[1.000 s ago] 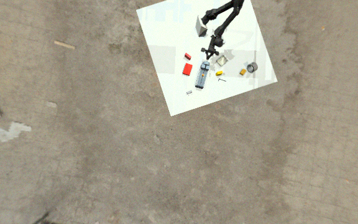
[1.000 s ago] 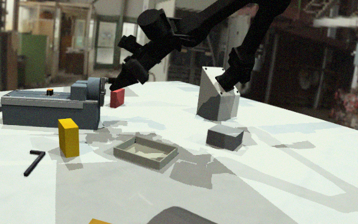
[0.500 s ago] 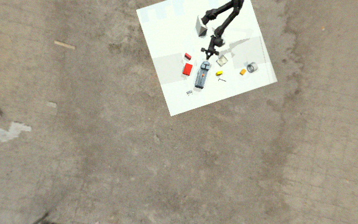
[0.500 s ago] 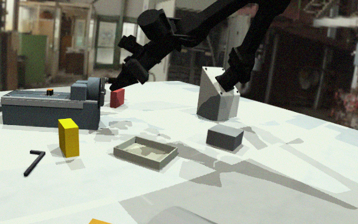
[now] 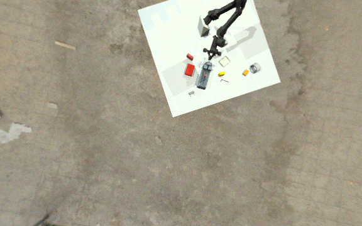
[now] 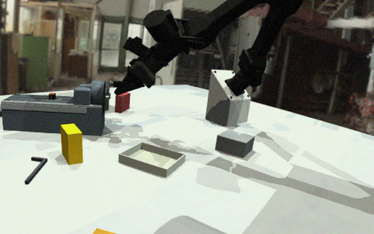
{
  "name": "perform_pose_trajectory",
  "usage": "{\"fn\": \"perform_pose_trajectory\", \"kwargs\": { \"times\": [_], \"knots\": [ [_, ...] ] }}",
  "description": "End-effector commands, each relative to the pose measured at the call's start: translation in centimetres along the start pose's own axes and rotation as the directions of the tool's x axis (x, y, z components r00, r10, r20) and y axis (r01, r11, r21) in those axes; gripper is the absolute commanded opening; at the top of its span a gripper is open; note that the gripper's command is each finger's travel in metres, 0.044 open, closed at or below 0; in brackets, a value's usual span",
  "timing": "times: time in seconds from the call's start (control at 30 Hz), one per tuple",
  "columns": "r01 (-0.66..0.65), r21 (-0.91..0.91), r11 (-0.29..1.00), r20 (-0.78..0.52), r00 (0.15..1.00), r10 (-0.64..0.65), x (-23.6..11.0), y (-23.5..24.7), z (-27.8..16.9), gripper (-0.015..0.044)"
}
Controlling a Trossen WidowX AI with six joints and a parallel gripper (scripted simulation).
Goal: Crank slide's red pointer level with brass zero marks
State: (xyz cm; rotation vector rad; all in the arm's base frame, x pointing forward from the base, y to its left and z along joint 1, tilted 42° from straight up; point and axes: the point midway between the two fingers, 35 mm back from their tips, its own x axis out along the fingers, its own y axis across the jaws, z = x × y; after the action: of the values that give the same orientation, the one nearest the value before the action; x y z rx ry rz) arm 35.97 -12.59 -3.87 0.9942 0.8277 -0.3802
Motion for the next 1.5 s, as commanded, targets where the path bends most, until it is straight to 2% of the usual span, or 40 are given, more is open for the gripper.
{"fn": "perform_pose_trajectory", "kwargs": {
  "times": [0.0, 1.47],
  "knots": [
    [0.023, 0.009, 1.000, 0.001, 1.000, -0.023, 0.09, -0.92, -0.12, 0.0000],
    [0.023, 0.009, 1.000, 0.001, 1.000, -0.023, 0.30, -1.35, -0.31, 0.0000]
  ]
}}
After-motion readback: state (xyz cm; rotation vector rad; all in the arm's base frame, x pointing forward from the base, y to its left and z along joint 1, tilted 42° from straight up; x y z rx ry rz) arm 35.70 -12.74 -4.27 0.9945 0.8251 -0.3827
